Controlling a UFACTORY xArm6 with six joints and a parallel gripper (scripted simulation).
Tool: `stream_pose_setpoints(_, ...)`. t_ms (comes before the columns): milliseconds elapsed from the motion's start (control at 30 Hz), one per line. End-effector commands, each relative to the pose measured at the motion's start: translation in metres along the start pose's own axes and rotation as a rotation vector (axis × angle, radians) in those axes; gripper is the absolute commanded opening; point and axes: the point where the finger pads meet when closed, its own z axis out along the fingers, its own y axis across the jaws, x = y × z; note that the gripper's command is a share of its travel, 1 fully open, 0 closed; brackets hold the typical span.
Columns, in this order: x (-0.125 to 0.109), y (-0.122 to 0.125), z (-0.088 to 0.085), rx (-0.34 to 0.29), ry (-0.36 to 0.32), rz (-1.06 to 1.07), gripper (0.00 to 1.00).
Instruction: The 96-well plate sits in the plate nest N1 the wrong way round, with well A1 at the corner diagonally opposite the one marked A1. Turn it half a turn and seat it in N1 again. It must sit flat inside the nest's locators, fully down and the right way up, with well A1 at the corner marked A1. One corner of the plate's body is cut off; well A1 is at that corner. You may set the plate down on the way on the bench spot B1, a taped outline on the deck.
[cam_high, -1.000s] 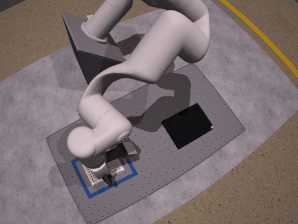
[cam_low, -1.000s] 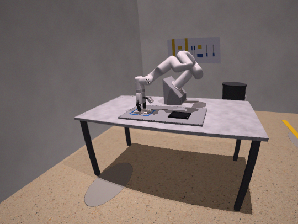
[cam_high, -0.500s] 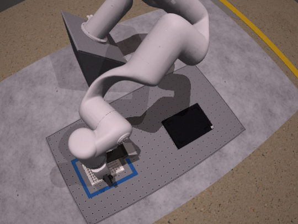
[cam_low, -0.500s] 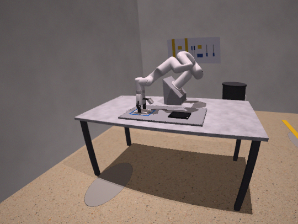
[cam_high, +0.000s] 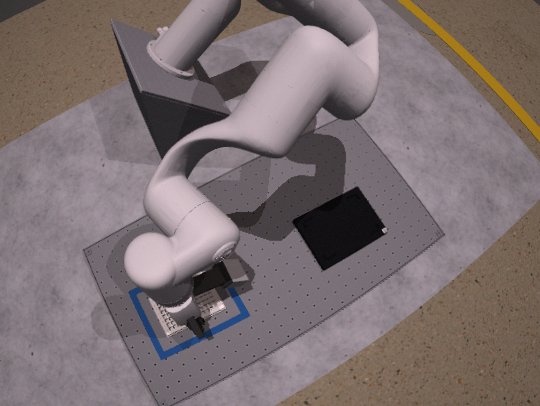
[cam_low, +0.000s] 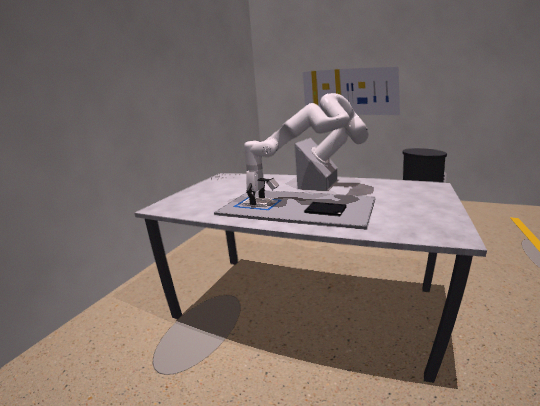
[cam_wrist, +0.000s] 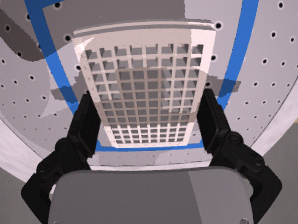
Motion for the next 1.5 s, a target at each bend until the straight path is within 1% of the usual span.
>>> stream_pose_setpoints(0, -0.0004, 0.0015, -0.0016, -0.003, -0.002, -0.001, 1.00)
stream_pose_setpoints(100, -0.0004, 0.0015, -0.0017, -0.003, -0.002, -0.001, 1.00)
stream_pose_setpoints(133, -0.0004, 0.0015, -0.0023, -0.003, -0.002, -0.001, 0.00)
stream_pose_setpoints(1467, -0.0004, 0.0014, -0.0023, -0.003, -0.002, -0.001, 0.00)
